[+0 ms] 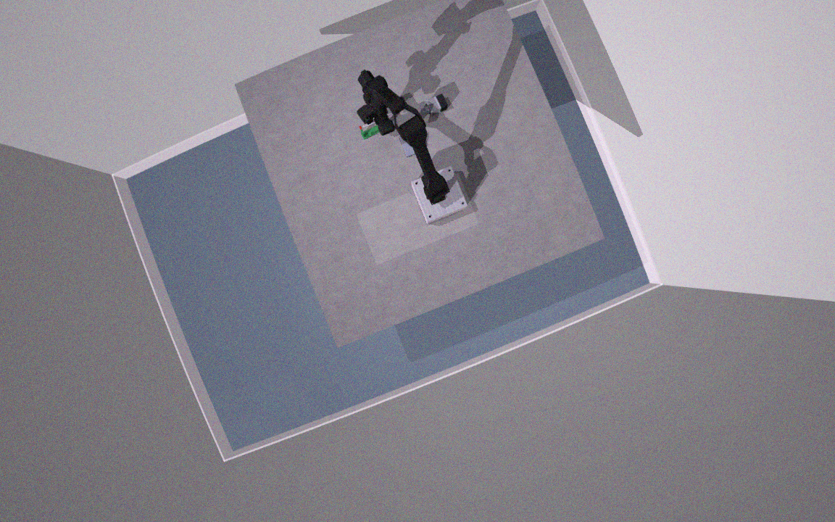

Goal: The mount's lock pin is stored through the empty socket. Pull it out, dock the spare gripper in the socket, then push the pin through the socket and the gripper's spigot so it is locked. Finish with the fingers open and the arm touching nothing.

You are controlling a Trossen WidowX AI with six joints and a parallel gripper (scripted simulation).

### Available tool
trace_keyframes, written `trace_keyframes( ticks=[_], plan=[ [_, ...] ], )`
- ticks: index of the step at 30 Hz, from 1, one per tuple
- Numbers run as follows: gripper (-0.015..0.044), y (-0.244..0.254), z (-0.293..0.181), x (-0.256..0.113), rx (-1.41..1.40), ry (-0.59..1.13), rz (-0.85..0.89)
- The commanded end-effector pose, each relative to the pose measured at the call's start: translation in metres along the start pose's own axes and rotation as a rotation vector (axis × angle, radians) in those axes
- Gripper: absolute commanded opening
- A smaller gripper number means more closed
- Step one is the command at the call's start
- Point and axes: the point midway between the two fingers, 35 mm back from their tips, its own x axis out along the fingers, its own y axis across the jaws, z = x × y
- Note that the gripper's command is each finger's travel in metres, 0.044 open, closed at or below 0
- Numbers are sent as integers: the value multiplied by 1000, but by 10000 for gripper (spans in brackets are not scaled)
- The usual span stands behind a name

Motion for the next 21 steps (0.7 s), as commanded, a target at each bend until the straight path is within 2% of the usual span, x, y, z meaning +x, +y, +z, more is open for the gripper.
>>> trace_keyframes(
  ticks=[1,21],
  plan=[
    [0,1,-2,8,-3,2,7],
    [0,0,-5,34,-3,0,-4]
  ],
)
